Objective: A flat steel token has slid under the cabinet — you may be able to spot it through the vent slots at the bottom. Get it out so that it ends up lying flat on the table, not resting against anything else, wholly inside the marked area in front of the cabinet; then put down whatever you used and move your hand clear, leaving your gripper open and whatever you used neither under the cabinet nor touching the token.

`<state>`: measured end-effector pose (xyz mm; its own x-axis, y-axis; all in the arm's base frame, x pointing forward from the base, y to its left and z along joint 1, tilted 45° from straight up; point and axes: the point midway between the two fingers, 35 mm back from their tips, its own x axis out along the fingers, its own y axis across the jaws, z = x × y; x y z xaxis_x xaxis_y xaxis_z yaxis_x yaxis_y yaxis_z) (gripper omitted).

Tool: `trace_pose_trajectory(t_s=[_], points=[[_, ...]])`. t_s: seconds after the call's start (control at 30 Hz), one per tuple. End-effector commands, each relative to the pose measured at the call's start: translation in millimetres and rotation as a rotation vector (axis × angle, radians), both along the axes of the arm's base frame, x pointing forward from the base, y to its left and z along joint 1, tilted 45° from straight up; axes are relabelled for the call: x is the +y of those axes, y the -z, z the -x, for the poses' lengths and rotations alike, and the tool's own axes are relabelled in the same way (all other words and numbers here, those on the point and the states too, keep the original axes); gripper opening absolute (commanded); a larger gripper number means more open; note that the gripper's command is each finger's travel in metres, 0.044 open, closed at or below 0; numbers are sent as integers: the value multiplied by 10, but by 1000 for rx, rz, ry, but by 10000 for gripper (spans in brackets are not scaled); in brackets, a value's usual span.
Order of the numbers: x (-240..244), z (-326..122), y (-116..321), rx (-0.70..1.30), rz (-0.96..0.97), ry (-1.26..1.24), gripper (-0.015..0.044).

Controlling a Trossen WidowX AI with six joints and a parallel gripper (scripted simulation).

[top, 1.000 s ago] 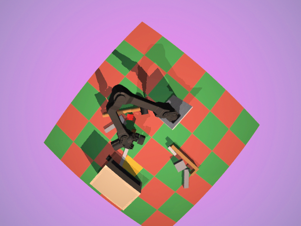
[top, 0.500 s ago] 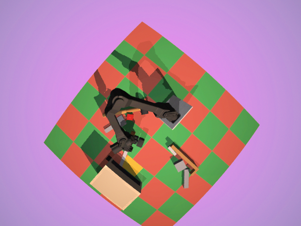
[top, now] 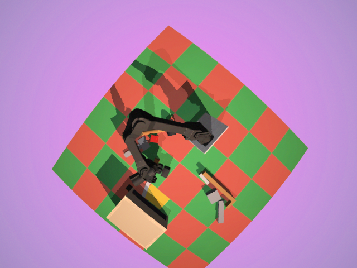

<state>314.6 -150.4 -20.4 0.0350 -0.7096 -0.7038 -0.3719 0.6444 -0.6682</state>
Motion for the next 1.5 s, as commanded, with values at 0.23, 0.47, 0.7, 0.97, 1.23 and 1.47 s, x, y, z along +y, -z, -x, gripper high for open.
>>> trace_pose_trajectory(t_s=[0.23,0.47,0.7,0.97,1.23,1.47], points=[[42,-172,29,-16,-4,1,0],[65,-245,46,-17,-4,1,0],[88,-316,63,-17,-4,1,0],[113,-397,82,-18,-5,1,0],[136,-474,99,-18,-5,1,0],[157,-542,113,-19,-5,1,0]])
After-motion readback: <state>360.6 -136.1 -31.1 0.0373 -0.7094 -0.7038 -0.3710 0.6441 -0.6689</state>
